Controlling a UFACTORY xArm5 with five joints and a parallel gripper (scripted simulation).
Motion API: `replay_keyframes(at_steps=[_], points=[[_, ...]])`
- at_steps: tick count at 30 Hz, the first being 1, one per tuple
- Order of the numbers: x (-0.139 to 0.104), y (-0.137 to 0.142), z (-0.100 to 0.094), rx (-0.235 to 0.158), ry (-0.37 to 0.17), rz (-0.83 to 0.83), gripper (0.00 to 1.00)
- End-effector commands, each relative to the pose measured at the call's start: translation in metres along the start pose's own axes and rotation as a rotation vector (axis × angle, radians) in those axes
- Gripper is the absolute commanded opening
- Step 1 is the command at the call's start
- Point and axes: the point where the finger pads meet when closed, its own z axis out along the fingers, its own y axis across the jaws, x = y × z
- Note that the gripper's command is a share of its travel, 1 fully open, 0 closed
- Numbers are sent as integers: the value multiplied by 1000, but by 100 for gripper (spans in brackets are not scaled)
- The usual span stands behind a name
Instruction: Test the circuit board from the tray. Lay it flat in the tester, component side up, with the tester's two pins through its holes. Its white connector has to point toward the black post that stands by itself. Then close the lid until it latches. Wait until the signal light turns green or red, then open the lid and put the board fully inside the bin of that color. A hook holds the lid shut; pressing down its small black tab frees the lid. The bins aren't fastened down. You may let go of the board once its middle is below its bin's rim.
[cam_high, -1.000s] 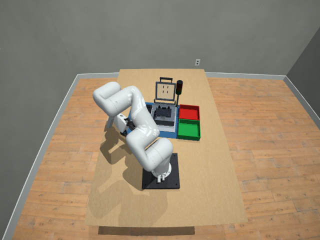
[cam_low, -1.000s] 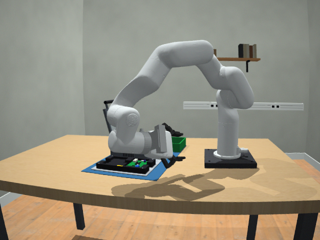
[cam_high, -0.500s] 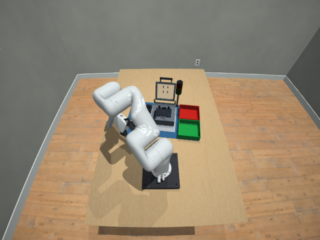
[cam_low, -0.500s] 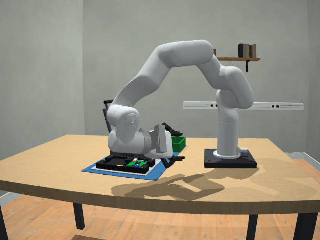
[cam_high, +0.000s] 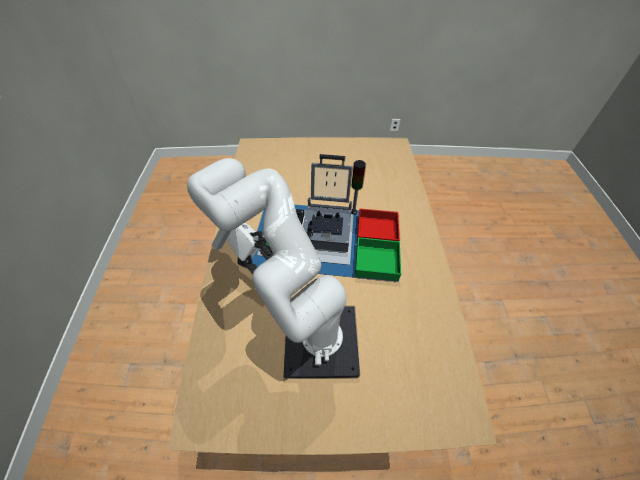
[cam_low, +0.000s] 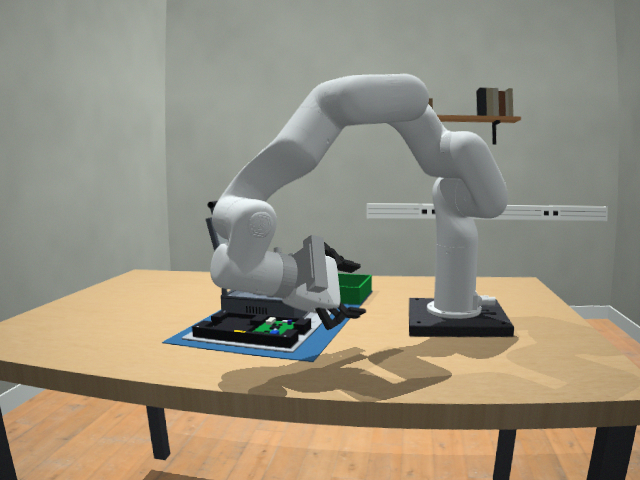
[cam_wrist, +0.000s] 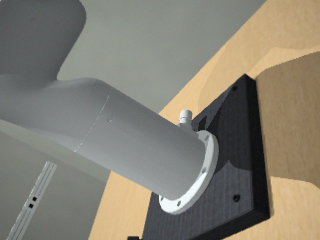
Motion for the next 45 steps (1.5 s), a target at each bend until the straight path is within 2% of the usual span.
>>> replay_keyframes(at_steps=[1, 2, 4, 6, 15, 16, 17, 19, 21, 22, 23, 26, 35, 38, 39, 40, 42, 45], points=[[-4, -9, -14, -90, -35, -139, 100], [-5, -10, -16, -107, -43, -166, 100], [-5, -10, -16, -107, -43, -166, 100], [-7, -17, -26, -166, -77, -266, 100], [-14, -36, -48, -290, -184, -489, 100], [-14, -36, -48, -290, -184, -489, 100], [-16, -41, -53, -317, -216, -542, 100], [-17, -46, -58, -339, -246, -589, 100], [-17, -46, -58, -339, -246, -589, 100], [-19, -53, -65, -370, -293, -657, 100], [-20, -55, -68, -380, -310, -680, 100], [-22, -63, -74, -404, -358, -741, 100], [-28, -92, -97, -466, -556, -949, 100], [-28, -92, -97, -466, -556, -949, 100], [-29, -101, -103, -475, -622, -1007, 100], [-30, -107, -107, -478, -659, -1039, 100], [-31, -111, -110, -479, -689, -1062, 100], [-32, -123, -117, -478, -768, -1123, 100]])
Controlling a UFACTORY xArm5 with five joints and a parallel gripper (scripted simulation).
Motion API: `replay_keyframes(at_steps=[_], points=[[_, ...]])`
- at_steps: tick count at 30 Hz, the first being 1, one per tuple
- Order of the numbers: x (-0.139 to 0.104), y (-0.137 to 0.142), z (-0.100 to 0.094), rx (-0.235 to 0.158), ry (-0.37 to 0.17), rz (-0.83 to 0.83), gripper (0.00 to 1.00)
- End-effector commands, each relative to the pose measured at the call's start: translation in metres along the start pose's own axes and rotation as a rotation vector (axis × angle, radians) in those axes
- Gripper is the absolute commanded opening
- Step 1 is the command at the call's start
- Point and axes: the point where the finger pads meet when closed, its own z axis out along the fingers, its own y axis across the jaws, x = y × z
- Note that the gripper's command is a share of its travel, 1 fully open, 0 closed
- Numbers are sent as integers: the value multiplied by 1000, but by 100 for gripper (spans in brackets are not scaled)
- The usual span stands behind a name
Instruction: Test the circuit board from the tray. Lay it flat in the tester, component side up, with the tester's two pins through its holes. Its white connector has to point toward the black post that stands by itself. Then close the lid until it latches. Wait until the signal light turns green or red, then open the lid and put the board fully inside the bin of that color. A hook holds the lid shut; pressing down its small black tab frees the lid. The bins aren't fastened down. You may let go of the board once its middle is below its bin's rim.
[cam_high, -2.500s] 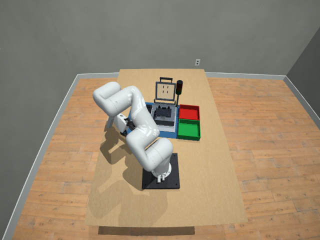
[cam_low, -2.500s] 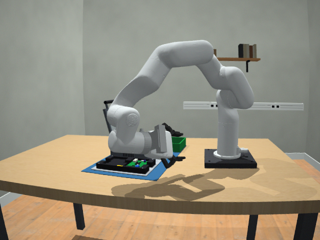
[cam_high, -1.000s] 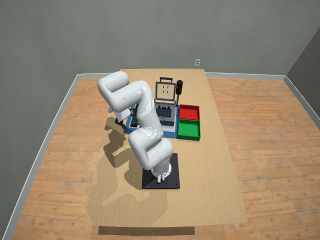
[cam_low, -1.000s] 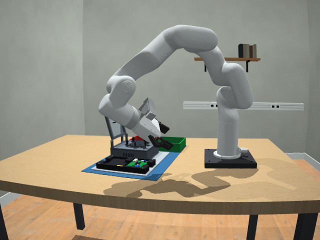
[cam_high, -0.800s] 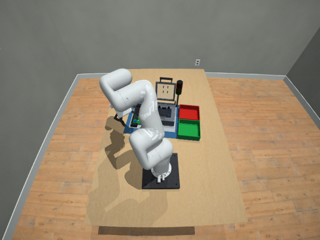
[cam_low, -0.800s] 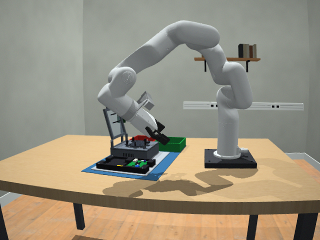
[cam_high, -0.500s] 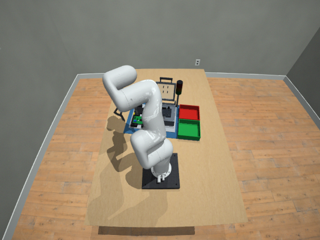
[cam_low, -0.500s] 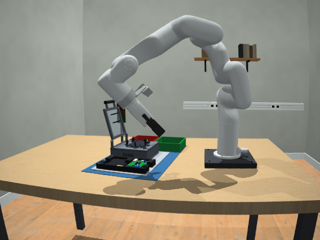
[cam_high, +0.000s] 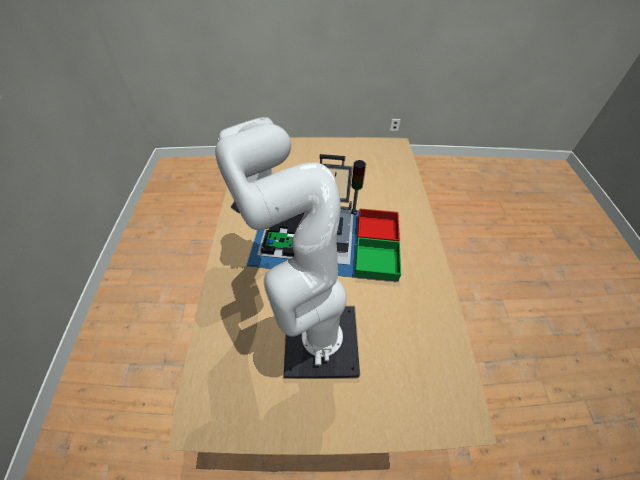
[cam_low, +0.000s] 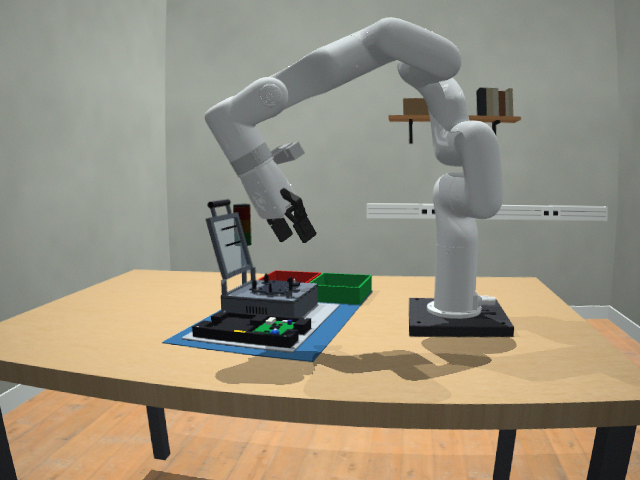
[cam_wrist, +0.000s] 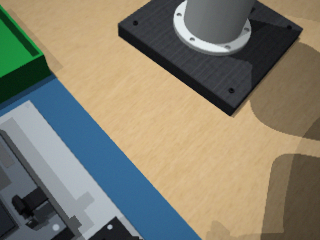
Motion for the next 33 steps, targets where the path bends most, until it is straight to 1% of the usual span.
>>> replay_keyframes(at_steps=[1, 7, 10, 12, 15, 16, 18, 19, 20, 21, 23, 25, 27, 30, 33], points=[[3, -10, -21, 19, -100, -136, 100], [9, -21, -45, 59, -203, -283, 100], [9, -21, -45, 59, -203, -283, 100], [15, -30, -62, 102, -274, -390, 100], [18, -34, -70, 125, -304, -437, 100], [18, -34, -70, 125, -304, -437, 100], [24, -40, -84, 170, -354, -517, 100], [26, -42, -88, 183, -366, -538, 100], [27, -43, -90, 192, -374, -552, 100], [27, -43, -90, 192, -374, -552, 100], [32, -47, -100, 229, -405, -607, 100], [36, -50, -107, 258, -426, -645, 100], [36, -50, -107, 258, -426, -645, 100], [39, -53, -112, 282, -441, -676, 100], [40, -53, -114, 288, -445, -684, 100]])
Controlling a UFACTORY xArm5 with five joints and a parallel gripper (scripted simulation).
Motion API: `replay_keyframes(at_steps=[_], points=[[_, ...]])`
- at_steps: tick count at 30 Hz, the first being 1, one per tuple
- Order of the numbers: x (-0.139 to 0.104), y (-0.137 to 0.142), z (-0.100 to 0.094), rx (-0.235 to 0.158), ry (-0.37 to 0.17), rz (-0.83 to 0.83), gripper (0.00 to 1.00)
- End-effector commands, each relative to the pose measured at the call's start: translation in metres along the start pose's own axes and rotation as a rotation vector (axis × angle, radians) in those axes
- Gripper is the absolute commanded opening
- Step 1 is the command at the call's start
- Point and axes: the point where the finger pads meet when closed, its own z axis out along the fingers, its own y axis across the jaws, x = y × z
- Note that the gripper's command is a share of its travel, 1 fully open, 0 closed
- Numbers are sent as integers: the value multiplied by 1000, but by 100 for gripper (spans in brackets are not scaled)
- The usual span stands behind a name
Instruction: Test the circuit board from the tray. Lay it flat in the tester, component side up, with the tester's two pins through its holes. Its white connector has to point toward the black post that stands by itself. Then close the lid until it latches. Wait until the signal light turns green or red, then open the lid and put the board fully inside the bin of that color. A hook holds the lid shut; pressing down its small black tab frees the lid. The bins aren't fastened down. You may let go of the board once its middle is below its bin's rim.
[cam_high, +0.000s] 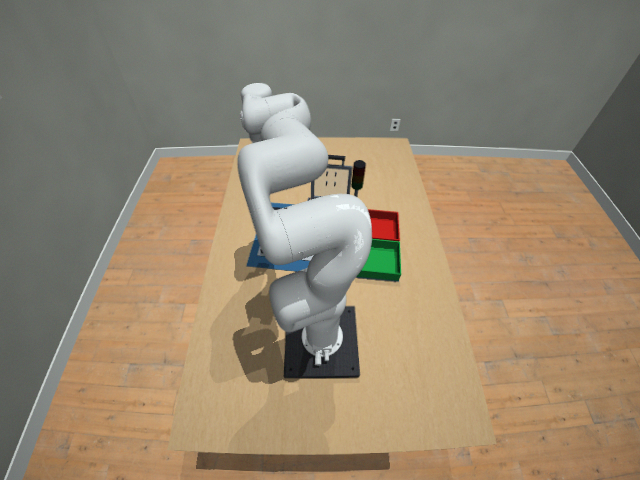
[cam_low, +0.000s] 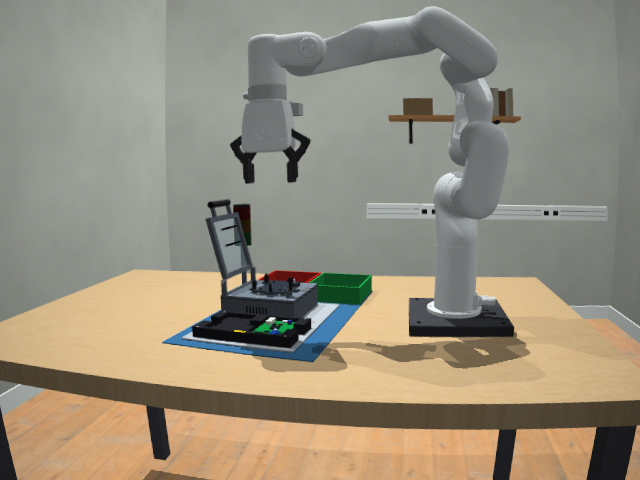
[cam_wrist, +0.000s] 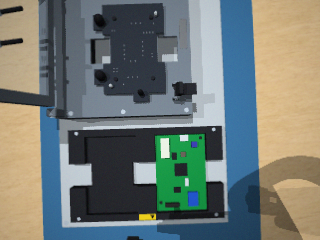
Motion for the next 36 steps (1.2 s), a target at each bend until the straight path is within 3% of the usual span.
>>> replay_keyframes(at_steps=[1, 28, 36], points=[[1, -2, -4, 16, -9, -18, 100], [1, -2, 0, 16, -9, -18, 100], [0, -2, 31, 16, -9, -18, 100]])
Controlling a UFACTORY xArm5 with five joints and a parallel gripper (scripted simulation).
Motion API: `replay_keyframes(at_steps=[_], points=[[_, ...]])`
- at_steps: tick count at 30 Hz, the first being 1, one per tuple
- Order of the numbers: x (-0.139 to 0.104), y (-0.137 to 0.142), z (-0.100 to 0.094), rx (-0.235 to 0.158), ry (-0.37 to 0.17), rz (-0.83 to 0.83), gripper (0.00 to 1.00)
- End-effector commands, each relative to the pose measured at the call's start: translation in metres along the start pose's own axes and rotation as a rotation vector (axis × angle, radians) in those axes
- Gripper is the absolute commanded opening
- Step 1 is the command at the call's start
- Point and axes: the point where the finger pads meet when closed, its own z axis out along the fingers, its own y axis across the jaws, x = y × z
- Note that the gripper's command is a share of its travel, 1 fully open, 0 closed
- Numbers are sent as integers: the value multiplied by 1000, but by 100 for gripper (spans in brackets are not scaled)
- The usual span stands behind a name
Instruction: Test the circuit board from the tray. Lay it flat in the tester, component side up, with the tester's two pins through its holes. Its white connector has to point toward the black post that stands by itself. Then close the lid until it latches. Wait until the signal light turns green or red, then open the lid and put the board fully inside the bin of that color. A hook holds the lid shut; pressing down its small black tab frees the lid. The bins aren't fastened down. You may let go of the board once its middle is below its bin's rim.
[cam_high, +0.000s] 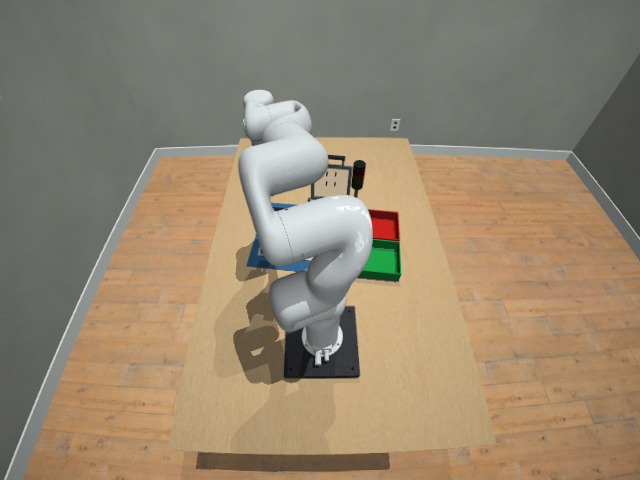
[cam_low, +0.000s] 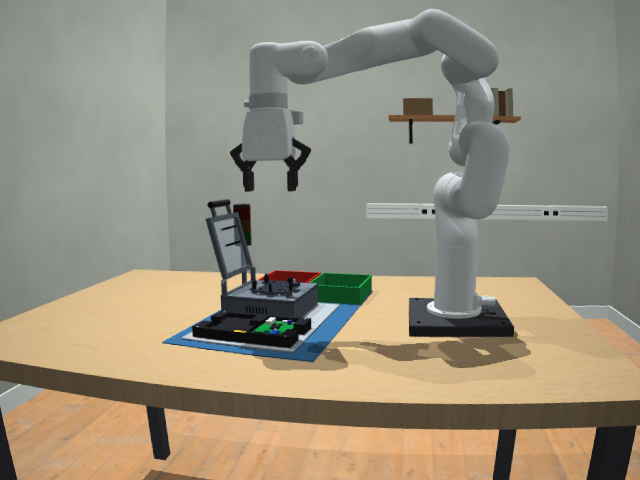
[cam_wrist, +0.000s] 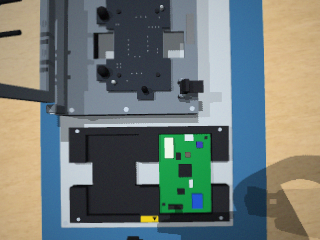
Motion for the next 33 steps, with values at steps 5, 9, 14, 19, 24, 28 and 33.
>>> replay_keyframes(at_steps=[5, 9, 14, 19, 24, 28, 33], points=[[-1, -1, 49, 4, -2, 0, 100], [-1, -1, 66, 4, -2, 0, 100], [-2, -1, 109, 4, -2, 0, 100], [-2, 0, 151, 4, -2, 0, 100], [-3, 0, 187, 4, -2, 0, 100], [-3, 0, 199, 4, -2, 0, 100], [-3, 0, 221, 4, -2, 0, 100]])
